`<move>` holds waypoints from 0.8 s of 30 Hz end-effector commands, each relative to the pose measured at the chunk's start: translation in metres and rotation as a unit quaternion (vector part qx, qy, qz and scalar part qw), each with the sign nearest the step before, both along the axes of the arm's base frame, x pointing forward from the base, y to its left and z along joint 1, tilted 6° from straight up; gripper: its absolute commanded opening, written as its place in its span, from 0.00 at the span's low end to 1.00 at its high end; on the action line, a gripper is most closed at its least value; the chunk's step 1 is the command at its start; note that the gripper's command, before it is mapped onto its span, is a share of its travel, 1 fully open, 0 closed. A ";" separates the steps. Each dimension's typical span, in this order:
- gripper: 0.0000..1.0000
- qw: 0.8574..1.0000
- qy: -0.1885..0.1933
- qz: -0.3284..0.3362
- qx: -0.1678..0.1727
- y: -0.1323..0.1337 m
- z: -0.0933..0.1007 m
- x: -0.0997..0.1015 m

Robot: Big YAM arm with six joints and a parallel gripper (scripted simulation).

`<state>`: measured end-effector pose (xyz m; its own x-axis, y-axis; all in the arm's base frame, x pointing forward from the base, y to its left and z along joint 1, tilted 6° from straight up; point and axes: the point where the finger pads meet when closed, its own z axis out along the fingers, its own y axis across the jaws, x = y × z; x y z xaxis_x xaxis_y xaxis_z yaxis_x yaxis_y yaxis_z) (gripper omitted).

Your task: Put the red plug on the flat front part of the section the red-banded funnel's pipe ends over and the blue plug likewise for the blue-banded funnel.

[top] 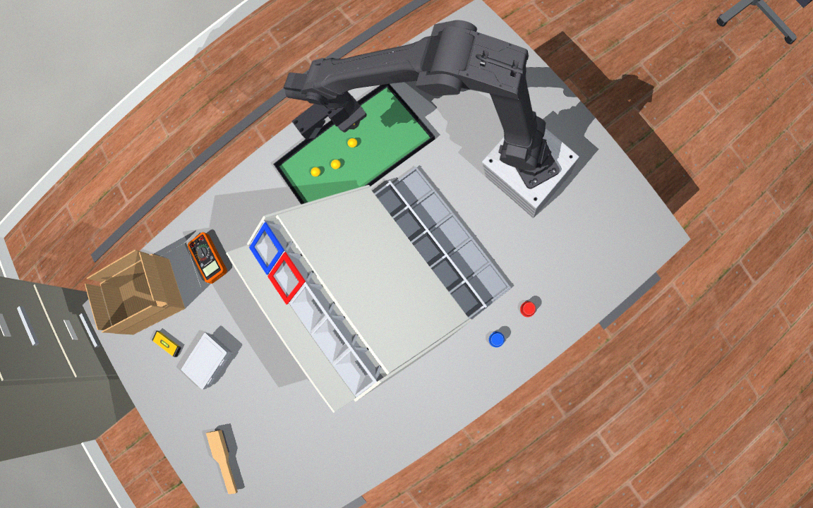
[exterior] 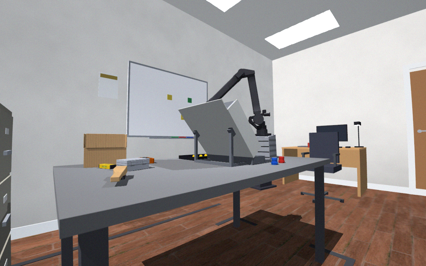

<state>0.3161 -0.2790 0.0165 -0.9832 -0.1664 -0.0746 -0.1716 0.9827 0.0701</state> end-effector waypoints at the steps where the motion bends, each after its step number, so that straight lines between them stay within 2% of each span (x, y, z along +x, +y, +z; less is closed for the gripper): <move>1: 0.00 0.999 -0.028 -0.005 -0.027 -0.013 0.038 0.032; 19: 0.00 1.000 -0.009 0.001 -0.007 -0.013 0.041 0.034; 24: 0.00 1.000 -0.013 -0.001 -0.011 -0.012 0.041 0.034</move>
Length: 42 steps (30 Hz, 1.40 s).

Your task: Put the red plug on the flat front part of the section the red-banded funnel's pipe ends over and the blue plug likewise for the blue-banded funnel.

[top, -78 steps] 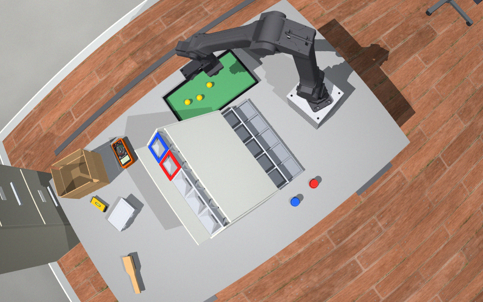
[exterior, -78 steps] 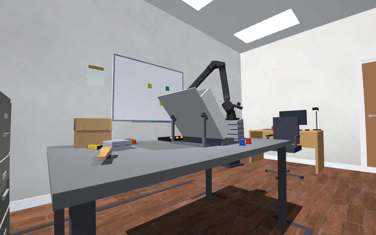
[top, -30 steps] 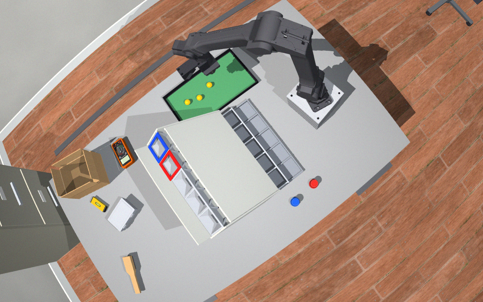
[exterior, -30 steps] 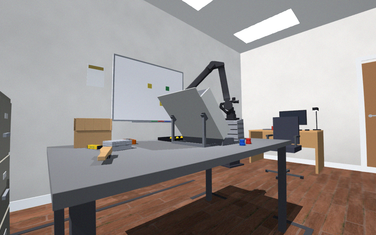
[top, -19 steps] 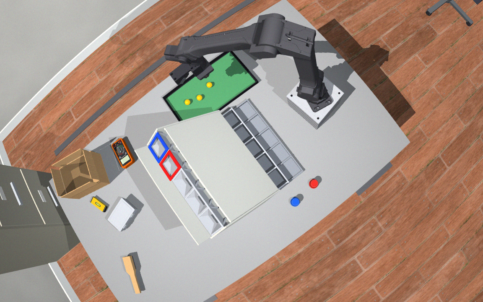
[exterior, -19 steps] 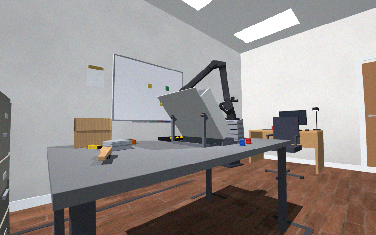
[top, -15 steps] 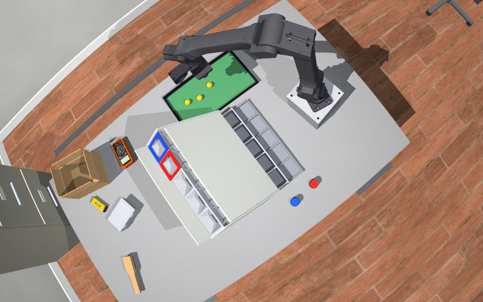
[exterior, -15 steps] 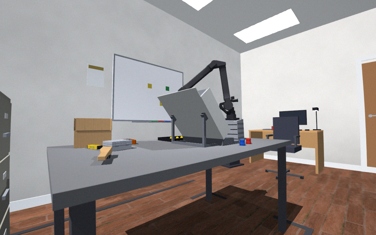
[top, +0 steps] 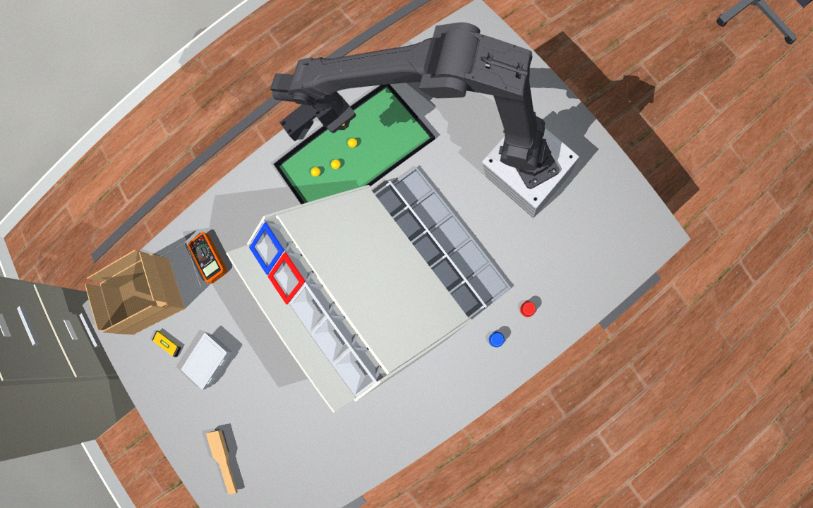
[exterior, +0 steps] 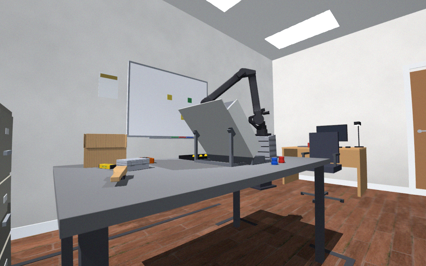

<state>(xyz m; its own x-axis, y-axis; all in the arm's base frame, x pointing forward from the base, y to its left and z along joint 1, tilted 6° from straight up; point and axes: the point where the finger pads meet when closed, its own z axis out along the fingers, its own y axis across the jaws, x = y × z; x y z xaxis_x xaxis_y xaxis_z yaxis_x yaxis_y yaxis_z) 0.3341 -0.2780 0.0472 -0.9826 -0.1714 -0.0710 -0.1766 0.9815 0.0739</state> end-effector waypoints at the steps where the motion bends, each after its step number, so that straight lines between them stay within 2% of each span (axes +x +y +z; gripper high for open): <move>1: 0.00 1.000 -0.016 -0.004 -0.014 -0.013 0.010 0.016; 14: 0.00 0.999 -0.032 -0.009 -0.028 -0.013 0.010 0.017; 29: 0.00 0.991 -0.135 -0.011 -0.005 0.087 0.117 0.036; 31: 0.00 0.991 -0.135 -0.011 -0.005 0.087 0.117 0.036; 42: 0.00 0.979 -0.205 -0.013 0.005 0.148 0.187 0.051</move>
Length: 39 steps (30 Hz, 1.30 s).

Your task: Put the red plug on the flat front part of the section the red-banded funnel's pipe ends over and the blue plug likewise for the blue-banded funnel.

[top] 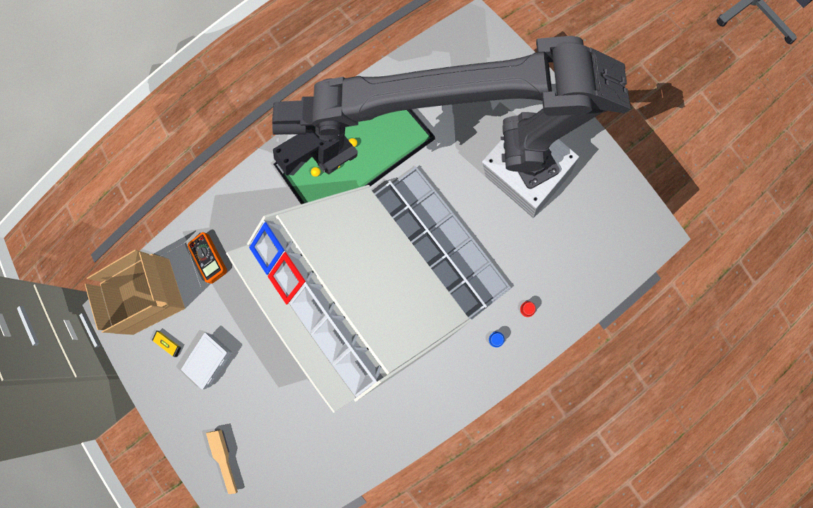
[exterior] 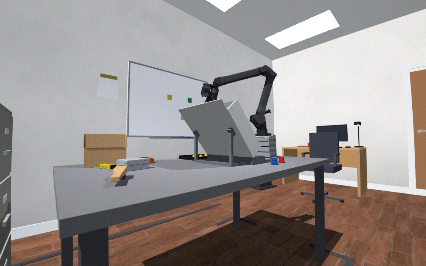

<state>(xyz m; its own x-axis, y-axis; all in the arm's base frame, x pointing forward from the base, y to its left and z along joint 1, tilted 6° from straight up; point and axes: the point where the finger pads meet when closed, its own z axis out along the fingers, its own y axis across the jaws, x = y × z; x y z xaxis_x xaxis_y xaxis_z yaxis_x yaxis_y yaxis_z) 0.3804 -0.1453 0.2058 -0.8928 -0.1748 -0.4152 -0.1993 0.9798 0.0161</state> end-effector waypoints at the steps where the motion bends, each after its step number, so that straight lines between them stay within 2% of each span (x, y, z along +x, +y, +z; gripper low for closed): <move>1: 0.00 0.999 -0.032 -0.017 0.004 0.021 0.035 0.006; 4: 0.00 0.999 -0.051 -0.017 0.006 0.037 0.054 0.011; 21: 0.00 0.998 -0.066 -0.019 0.011 0.051 0.070 0.014; 39: 0.00 0.999 -0.045 -0.016 0.014 0.052 0.071 0.014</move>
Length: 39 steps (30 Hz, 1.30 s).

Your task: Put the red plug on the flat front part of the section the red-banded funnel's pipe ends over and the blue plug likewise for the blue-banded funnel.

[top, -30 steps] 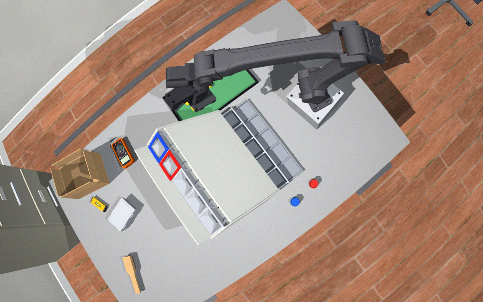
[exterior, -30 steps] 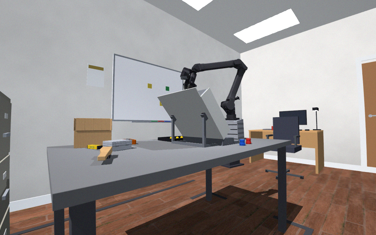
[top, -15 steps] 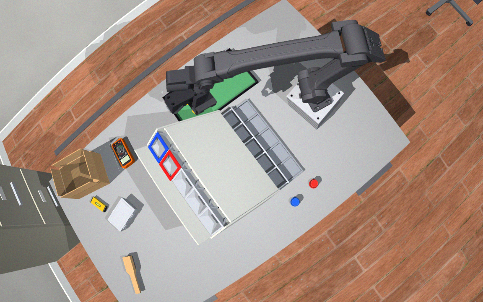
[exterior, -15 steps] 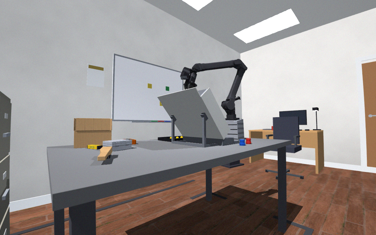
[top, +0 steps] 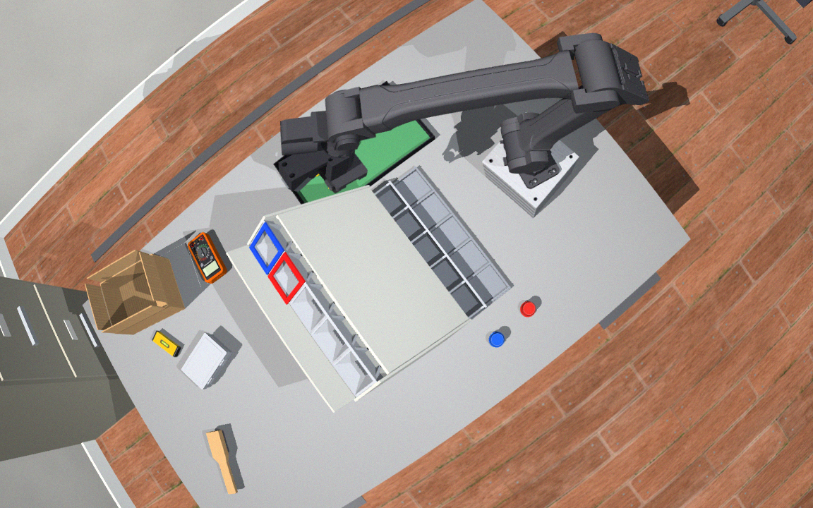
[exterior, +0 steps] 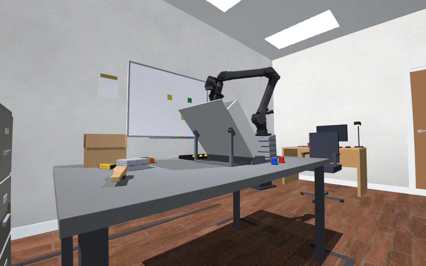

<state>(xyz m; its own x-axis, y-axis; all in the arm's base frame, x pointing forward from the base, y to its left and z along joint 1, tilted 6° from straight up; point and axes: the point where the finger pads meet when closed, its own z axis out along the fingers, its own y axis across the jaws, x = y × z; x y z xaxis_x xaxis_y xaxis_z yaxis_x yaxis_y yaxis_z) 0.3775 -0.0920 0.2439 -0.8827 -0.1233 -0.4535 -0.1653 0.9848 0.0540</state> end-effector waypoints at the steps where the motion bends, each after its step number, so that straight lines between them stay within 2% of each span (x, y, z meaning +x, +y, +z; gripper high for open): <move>1: 0.00 1.000 -0.028 0.001 -0.009 -0.001 0.033 0.017; 16: 0.00 0.999 -0.049 -0.003 -0.012 -0.002 0.032 0.018; 33: 0.00 1.000 -0.021 -0.002 -0.006 -0.002 0.033 0.018; 39: 0.00 1.000 -0.028 -0.002 -0.007 -0.002 0.036 0.020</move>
<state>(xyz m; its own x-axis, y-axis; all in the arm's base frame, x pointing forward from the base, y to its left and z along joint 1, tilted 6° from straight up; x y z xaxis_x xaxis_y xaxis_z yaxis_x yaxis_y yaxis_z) 0.3786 -0.0920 0.2506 -0.8827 -0.1193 -0.4544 -0.1609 0.9855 0.0537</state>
